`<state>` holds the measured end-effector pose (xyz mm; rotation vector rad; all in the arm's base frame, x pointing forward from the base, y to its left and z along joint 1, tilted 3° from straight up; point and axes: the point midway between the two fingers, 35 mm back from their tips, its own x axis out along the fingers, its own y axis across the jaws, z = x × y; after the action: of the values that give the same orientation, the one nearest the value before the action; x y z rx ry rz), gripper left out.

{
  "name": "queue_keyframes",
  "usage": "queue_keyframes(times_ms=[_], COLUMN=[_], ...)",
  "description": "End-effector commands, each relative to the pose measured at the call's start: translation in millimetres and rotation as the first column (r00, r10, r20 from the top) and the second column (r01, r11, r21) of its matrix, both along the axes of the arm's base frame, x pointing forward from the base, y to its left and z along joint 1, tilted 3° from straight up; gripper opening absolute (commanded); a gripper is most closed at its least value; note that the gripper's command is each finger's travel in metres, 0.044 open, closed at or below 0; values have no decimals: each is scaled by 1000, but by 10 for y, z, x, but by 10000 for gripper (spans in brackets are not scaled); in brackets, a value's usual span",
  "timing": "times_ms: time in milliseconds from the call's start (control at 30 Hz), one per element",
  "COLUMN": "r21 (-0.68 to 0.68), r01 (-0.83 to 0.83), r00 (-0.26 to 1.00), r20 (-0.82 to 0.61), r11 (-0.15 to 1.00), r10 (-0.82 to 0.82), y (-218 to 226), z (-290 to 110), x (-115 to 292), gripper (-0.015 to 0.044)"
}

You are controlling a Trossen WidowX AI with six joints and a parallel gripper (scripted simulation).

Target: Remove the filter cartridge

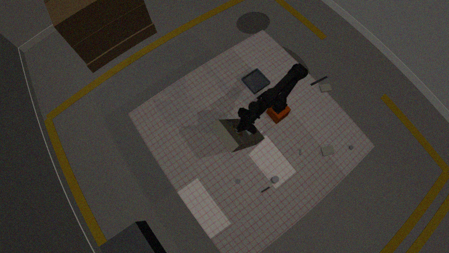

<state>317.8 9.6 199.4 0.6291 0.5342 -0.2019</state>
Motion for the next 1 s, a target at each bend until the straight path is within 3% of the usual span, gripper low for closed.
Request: queue_keyframes(times_ms=[0,967], r21=[-2,-2], r01=[-5,-5], r00=[1000,1000], r20=[2,2], r11=[1000,1000], r10=[5,5], y=[4,5], z=[13,18], x=[8,47], gripper=[89,89])
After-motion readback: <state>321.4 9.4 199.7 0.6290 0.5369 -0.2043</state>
